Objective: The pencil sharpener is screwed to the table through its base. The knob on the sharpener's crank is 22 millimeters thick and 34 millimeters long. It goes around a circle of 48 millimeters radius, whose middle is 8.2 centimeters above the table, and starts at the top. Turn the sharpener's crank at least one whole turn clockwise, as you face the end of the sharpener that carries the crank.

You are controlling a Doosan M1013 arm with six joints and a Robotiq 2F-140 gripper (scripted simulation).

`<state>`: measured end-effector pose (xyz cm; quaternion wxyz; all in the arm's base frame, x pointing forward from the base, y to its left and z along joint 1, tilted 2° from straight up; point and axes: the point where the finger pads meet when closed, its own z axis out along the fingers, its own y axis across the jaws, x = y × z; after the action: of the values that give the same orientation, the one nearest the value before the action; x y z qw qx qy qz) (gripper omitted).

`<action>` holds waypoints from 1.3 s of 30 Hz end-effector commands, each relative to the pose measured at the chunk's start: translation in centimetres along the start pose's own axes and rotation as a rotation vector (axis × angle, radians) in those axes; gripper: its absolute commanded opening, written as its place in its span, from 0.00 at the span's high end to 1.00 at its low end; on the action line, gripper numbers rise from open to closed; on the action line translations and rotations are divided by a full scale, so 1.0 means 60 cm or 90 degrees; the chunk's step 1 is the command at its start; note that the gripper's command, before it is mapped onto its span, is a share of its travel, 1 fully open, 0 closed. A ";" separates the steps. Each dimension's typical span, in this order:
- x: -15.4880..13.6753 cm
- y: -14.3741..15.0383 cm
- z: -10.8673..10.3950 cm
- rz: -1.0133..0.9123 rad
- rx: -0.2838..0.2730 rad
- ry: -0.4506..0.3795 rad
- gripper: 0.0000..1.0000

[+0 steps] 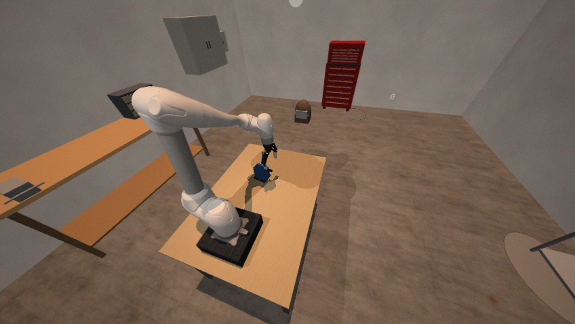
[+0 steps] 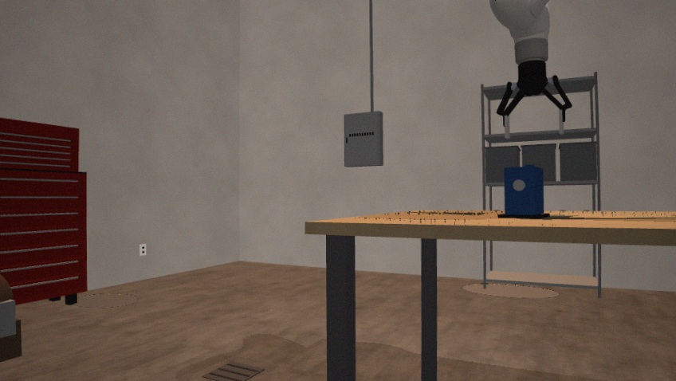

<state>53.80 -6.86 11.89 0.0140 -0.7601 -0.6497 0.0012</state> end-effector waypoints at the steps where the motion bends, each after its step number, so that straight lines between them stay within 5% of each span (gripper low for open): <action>1: 0.002 0.005 0.005 -0.003 0.001 0.000 0.00; 2: 0.002 0.005 0.005 -0.003 0.001 0.000 1.00; 39: 0.002 0.005 0.005 -0.003 0.001 0.000 1.00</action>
<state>54.11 -6.78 11.61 0.0145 -0.7586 -0.6514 0.0014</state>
